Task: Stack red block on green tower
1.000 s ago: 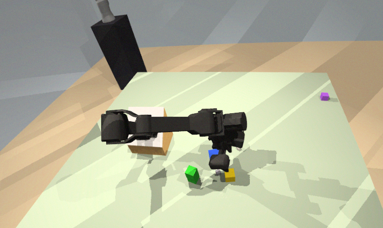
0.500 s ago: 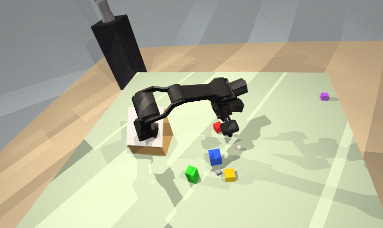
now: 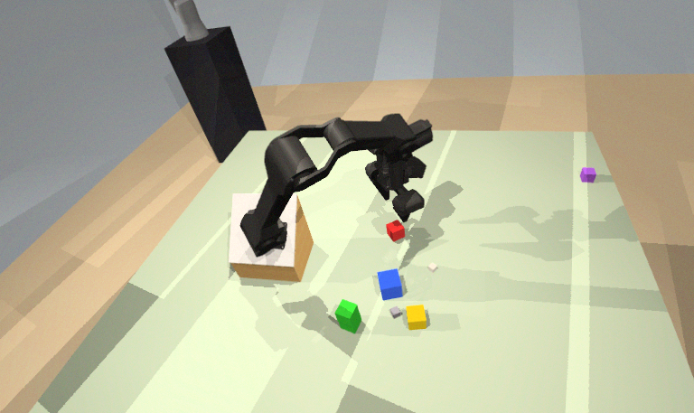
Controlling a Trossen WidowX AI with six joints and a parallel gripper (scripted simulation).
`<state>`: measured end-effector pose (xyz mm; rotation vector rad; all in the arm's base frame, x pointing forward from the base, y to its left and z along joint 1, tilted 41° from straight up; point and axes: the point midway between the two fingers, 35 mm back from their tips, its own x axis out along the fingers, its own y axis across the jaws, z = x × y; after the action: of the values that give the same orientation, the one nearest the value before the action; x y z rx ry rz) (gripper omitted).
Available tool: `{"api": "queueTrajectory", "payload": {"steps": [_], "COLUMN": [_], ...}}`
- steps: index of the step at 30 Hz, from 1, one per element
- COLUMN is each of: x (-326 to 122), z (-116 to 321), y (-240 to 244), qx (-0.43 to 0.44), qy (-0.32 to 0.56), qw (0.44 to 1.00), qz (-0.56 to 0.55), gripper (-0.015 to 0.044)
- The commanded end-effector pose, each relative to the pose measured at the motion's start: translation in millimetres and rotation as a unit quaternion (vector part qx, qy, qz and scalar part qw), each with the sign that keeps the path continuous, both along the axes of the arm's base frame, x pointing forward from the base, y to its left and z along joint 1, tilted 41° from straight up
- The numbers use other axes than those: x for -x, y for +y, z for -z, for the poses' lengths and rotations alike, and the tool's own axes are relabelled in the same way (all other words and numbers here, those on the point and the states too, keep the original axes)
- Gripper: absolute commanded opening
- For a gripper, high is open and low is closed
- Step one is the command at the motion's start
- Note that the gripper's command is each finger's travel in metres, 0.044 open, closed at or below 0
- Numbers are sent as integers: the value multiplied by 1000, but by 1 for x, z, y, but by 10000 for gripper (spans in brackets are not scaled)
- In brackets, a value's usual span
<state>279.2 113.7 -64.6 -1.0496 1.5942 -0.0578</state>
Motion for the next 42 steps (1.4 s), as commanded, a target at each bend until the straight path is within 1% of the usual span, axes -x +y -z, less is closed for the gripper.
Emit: {"api": "queueTrajectory", "payload": {"steps": [1, 4, 12, 36, 42], "x": [2, 2, 2, 0, 0], "z": [17, 31, 35, 64, 65], "y": [-15, -27, -31, -57, -58], "qx": [5, 6, 6, 7, 7], "qy": [7, 7, 7, 7, 7], "qw": [1000, 1000, 1000, 1000, 1000], "qz": [1, 1, 1, 1, 1], "gripper": [440, 440, 440, 440, 440]}}
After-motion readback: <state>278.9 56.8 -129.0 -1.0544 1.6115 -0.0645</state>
